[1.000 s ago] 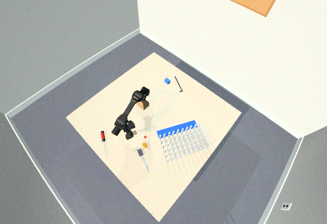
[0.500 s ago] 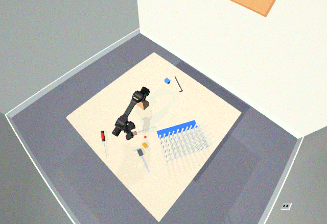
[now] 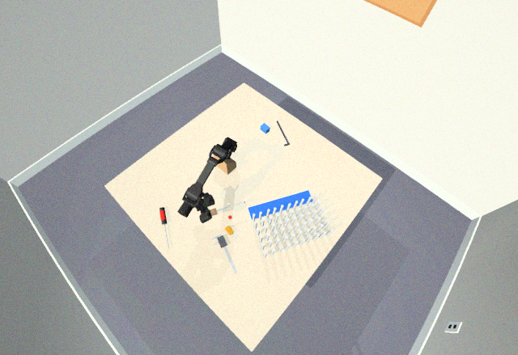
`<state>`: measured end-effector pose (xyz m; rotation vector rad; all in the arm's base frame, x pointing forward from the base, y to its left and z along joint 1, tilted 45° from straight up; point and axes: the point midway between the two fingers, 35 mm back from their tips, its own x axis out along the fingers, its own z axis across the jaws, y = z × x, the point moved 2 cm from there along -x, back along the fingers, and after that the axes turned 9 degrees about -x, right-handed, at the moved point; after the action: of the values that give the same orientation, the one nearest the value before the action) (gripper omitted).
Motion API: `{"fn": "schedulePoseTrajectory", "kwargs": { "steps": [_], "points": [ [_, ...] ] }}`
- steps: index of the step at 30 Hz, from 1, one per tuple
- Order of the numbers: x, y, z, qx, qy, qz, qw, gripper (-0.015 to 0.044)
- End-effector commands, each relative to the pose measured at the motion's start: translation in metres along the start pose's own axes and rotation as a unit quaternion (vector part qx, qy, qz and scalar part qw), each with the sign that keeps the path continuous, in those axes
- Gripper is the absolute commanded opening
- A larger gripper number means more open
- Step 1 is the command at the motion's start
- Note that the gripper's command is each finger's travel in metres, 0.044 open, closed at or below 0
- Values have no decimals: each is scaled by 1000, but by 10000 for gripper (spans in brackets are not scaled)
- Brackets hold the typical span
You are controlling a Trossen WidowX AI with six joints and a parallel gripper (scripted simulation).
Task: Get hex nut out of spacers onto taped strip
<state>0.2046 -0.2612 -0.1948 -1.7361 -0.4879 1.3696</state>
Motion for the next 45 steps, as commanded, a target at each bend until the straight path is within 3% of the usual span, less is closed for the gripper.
{"fn": "schedulePoseTrajectory", "kwargs": {
  "steps": [1, 45],
  "points": [
    [4, 0, 1, 4, 3, -2, 1000, 0],
    [38, 5, 15, 4, 3, -3, 1000, 0]
  ]
}}
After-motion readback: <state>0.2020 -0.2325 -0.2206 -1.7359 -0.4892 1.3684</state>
